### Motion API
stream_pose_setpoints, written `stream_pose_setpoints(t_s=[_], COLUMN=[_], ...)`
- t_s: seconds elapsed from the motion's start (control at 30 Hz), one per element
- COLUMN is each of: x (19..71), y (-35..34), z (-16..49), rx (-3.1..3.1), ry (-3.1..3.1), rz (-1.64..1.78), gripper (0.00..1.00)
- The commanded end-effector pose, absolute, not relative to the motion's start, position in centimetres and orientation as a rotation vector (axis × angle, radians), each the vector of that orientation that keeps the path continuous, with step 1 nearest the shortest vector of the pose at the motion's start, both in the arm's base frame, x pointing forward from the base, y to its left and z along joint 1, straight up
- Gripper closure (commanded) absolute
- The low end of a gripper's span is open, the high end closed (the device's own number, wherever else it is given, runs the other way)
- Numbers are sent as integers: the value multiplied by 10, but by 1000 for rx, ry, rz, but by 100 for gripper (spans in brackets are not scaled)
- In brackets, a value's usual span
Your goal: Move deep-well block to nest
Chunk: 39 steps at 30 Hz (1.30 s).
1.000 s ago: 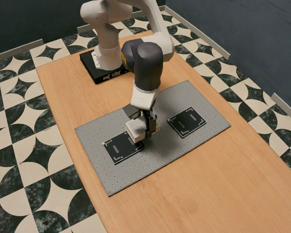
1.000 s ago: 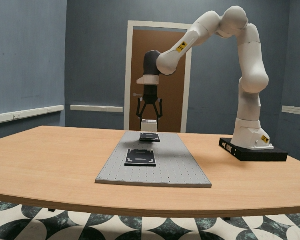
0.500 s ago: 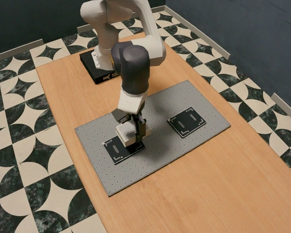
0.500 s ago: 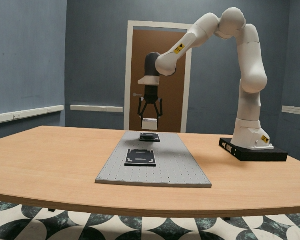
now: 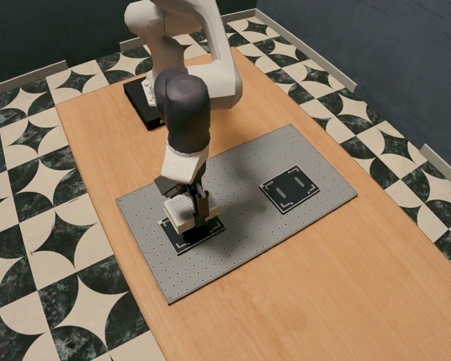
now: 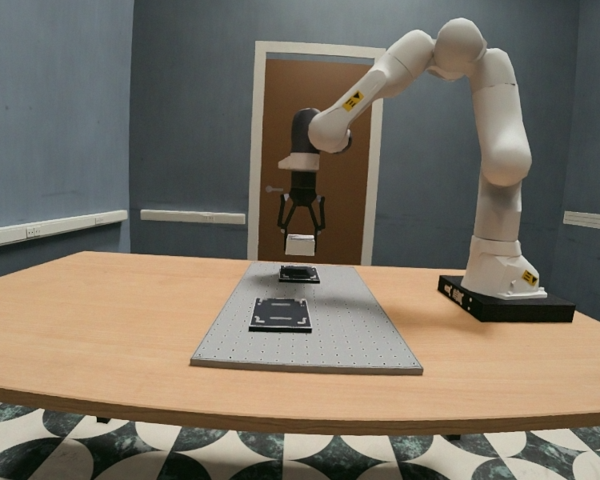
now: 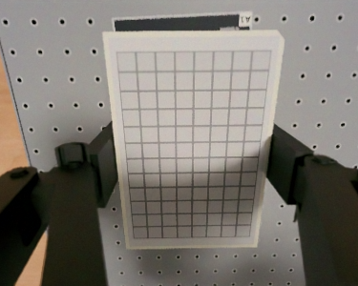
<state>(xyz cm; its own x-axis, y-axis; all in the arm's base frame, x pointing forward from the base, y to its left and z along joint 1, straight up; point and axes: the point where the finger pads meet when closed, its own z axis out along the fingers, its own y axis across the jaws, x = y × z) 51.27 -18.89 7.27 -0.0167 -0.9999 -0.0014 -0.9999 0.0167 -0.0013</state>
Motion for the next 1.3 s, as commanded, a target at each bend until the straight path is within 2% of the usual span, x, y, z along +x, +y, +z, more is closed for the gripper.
stream_pose_setpoints(t_s=[0.0,1.27], x=[512,513], y=[-193,-192], z=[73,67], rx=[-2237,-2237], ry=[2199,2199], rz=[6,6], gripper=[40,40])
